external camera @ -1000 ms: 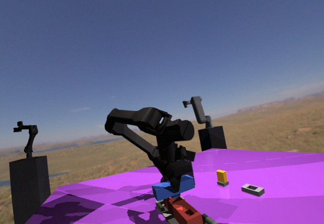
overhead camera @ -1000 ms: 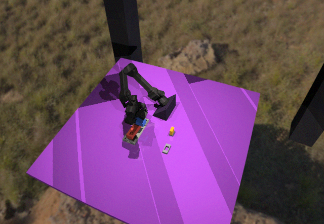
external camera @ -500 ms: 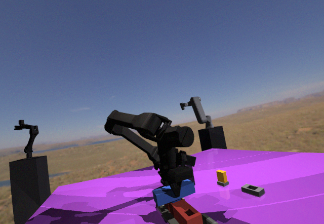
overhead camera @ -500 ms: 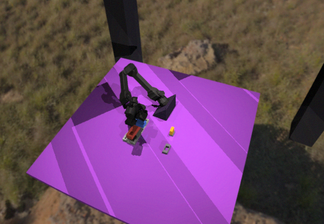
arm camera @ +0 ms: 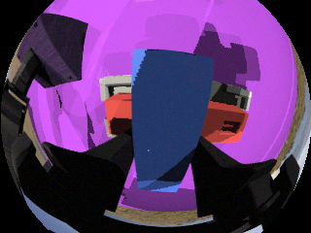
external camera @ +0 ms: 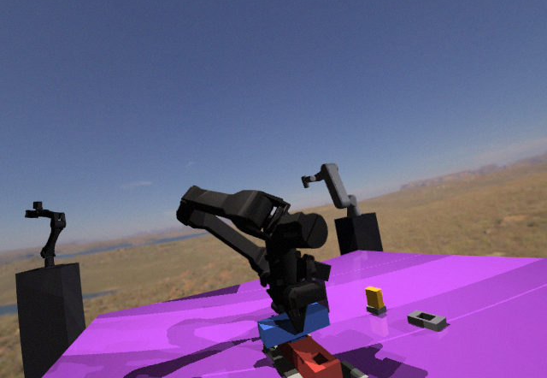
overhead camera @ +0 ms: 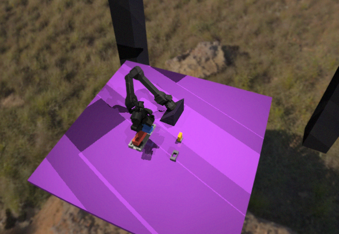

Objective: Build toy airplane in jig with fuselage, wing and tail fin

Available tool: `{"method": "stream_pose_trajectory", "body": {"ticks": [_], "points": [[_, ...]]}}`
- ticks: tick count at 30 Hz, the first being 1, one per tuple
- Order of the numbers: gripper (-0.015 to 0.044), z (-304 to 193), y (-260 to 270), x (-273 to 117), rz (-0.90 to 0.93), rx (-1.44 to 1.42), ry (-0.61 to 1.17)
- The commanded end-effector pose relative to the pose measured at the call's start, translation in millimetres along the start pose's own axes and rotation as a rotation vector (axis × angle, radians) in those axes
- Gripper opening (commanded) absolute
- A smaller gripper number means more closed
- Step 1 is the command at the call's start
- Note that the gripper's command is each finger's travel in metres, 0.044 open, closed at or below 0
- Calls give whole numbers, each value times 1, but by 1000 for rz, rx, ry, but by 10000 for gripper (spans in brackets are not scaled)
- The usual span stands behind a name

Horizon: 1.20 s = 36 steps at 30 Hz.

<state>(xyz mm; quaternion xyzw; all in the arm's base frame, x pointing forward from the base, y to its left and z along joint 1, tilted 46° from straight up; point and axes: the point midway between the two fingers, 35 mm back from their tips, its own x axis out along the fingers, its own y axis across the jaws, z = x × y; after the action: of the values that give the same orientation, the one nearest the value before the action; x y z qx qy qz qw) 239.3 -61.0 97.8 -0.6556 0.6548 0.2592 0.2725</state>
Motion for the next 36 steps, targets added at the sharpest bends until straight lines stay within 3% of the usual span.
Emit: {"method": "stream_pose_trajectory", "body": {"ticks": [1, 7, 13, 20, 26, 36], "points": [[293, 0, 0, 0, 1, 2, 0], [440, 0, 0, 0, 1, 2, 0], [440, 0, 0, -2, 1, 2, -1], [440, 2, -1, -82, 3, -9, 3], [440, 3, -3, -84, 3, 6, 4], [440, 2, -3, -84, 1, 890, 5]]}}
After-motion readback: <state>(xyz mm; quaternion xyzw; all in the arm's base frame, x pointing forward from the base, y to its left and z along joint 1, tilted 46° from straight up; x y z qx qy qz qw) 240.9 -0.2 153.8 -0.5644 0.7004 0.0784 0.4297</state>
